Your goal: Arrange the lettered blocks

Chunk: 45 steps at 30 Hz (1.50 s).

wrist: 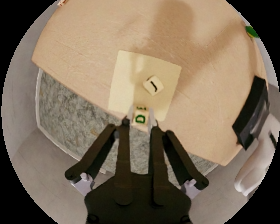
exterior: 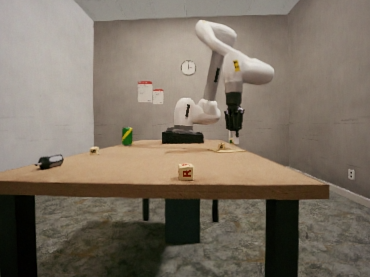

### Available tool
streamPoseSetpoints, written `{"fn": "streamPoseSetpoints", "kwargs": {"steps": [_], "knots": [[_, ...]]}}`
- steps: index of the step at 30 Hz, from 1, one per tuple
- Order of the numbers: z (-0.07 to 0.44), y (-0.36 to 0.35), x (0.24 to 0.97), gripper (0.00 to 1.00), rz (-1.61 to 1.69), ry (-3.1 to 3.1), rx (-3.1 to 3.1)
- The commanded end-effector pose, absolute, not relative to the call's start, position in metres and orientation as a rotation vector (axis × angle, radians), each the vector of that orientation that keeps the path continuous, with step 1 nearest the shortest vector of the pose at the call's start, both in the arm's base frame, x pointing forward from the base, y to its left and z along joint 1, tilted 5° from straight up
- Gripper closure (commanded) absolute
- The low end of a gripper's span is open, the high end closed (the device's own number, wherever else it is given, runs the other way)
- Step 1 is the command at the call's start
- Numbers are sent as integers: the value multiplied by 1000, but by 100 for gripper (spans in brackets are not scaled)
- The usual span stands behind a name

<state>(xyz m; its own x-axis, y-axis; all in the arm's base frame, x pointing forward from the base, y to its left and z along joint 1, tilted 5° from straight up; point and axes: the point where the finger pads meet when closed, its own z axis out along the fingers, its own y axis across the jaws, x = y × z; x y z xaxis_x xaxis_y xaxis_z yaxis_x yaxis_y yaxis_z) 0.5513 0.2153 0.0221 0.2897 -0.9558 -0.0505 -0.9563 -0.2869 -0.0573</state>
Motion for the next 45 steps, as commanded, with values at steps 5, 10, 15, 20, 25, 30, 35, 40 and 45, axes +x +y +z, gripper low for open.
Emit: {"fn": "streamPoseSetpoints", "kwargs": {"steps": [5, 10, 15, 20, 25, 30, 35, 40, 45], "knots": [[0, 220, 551, 76, 18, 1825, -2458], [0, 221, 552, 76, 15, 1825, -2456], [0, 221, 552, 76, 16, 1825, -2456], [0, 221, 552, 76, 16, 1825, -2456], [0, 221, 552, 76, 16, 1825, -2456], [0, 221, 552, 76, 16, 1825, -2456], [0, 221, 552, 76, 16, 1825, -2456], [0, 221, 552, 76, 16, 1825, -2456], [0, 221, 552, 76, 16, 1825, -2456]]}}
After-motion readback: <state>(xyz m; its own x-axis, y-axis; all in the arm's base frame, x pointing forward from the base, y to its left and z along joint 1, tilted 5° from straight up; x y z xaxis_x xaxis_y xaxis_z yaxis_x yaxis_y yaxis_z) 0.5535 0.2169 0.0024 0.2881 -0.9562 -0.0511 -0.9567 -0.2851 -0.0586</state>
